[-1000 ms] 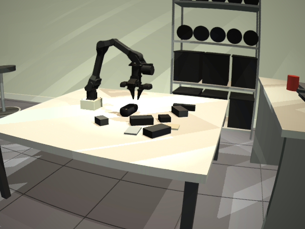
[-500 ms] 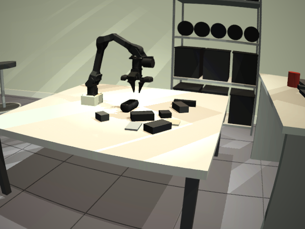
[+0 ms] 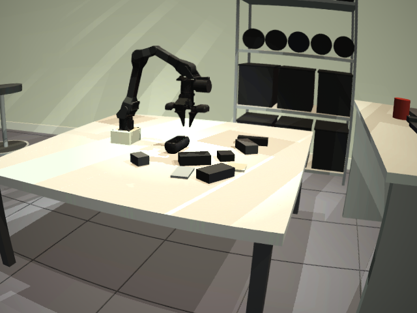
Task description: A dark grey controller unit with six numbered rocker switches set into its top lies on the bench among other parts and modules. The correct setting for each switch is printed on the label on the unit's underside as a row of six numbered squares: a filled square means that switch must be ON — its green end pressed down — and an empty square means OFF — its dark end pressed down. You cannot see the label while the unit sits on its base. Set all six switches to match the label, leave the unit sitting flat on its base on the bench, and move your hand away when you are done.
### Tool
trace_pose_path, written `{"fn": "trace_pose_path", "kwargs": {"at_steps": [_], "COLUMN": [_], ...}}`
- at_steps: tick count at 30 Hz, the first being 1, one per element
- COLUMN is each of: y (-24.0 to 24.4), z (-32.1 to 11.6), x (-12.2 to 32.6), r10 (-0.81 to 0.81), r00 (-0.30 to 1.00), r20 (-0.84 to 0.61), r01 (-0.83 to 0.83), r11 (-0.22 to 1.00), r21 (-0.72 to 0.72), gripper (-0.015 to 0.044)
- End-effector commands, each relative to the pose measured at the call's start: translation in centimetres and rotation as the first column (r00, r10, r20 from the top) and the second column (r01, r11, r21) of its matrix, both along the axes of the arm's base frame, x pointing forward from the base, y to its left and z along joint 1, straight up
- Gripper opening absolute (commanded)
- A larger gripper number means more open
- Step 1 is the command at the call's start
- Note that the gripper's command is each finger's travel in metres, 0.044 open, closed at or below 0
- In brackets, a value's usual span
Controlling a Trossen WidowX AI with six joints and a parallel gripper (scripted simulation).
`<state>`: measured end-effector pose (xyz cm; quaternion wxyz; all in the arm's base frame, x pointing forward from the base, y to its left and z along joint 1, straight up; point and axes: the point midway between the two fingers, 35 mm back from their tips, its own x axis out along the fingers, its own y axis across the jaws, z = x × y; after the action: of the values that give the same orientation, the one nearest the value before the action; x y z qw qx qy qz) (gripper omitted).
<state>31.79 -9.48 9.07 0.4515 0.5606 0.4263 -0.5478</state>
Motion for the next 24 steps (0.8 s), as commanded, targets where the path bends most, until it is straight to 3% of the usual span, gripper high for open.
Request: {"fn": "trace_pose_path", "kwargs": {"at_steps": [1,9,12,24], "y": [0.0,0.0,0.0,4.8], "z": [0.0,0.0,0.0,-2.7], "x": [0.0,0.0,0.0,-4.8], "r10": [0.000,0.000,0.000,0.006], "r00": [1.000,1.000,1.000,0.988], "r20": [0.000,0.000,0.000,0.157], "r01": [0.000,0.000,0.000,0.001], "r11": [1.000,1.000,1.000,0.999], "r21": [0.000,0.000,0.000,-0.047], "gripper": [0.0210,0.0420,0.0440,0.0125]}}
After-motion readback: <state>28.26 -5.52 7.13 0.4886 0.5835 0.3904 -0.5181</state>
